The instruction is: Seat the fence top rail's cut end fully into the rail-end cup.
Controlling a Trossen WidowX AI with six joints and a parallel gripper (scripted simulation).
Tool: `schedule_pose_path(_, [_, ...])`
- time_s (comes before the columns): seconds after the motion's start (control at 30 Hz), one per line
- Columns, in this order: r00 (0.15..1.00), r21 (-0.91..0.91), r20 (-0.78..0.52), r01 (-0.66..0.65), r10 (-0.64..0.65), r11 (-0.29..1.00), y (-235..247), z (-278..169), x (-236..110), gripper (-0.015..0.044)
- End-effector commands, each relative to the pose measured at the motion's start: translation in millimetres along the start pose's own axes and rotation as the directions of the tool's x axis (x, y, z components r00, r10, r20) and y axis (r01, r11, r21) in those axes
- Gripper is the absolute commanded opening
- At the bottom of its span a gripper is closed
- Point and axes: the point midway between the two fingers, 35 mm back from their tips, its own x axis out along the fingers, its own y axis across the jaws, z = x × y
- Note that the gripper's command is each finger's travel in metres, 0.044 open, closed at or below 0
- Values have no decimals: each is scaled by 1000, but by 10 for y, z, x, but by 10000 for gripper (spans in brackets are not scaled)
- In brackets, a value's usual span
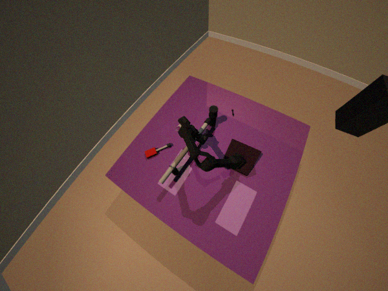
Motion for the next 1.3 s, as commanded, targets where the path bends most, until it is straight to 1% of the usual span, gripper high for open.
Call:
schedule_pose_path(0.0, [1000, -2, -9, 3, -3, 1000, -8, -25, -23, 0])
schedule_pose_path(1.27, [1000, -4, -22, 4, -4, 1000, -17, -76, -52, 0])
